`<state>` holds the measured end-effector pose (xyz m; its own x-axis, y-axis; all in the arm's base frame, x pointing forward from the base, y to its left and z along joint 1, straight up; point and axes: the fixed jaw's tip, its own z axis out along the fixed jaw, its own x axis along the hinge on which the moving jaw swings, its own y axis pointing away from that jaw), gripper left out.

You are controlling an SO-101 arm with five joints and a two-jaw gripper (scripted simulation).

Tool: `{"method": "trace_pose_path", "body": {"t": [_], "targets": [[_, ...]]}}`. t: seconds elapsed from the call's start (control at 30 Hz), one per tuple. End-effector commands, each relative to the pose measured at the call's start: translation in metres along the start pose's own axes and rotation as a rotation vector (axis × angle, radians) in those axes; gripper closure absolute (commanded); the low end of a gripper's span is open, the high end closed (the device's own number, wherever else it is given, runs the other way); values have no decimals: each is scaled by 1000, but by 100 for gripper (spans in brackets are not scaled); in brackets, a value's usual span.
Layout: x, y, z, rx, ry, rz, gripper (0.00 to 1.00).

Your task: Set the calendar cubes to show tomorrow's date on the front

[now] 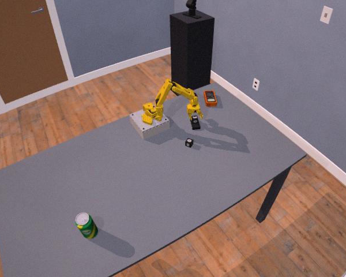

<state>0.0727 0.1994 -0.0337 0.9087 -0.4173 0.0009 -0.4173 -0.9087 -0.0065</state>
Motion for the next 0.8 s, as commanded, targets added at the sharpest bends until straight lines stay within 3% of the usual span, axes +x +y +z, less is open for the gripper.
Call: {"method": "trace_pose_path", "body": {"t": [0.0,0.33,0.77], "targets": [[-2,6,5,-24,1,2,64],[-2,5,2,-24,1,2,64],[-2,2,-32,-24,1,2,64]]}}
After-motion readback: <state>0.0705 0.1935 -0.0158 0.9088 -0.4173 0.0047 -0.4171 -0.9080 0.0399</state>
